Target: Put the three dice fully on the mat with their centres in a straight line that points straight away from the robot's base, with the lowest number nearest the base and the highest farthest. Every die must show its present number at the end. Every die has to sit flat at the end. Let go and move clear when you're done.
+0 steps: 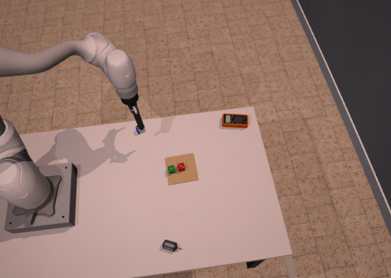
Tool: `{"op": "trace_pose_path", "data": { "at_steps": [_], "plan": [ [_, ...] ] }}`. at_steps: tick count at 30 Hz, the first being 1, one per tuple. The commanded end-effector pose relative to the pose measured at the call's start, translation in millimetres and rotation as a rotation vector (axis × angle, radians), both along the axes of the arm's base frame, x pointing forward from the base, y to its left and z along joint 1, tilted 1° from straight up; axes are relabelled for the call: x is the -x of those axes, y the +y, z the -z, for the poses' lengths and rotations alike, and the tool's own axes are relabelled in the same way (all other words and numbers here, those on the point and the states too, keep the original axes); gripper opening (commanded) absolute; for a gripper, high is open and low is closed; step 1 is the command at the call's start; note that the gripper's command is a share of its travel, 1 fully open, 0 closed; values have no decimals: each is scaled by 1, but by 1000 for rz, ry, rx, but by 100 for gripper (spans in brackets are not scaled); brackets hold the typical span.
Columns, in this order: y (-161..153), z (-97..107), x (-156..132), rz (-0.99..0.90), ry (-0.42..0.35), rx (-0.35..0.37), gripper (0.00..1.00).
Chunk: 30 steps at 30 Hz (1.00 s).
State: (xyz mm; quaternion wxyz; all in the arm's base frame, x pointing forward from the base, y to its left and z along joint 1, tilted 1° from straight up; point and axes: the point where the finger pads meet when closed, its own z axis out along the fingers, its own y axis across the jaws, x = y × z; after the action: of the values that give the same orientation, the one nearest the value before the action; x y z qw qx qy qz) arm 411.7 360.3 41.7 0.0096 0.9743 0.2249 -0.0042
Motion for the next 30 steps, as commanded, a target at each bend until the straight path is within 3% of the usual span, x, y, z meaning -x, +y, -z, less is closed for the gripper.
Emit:
{"op": "trace_pose_path", "data": {
  "at_steps": [1, 3, 4, 30],
  "plan": [
    [5, -1, 7, -70, 0, -13, 100],
    [6, -1, 7, -71, -1, -13, 100],
    [6, -2, 6, -71, -1, -14, 35],
    [5, -2, 6, -69, -2, -12, 35]
  ]
}}
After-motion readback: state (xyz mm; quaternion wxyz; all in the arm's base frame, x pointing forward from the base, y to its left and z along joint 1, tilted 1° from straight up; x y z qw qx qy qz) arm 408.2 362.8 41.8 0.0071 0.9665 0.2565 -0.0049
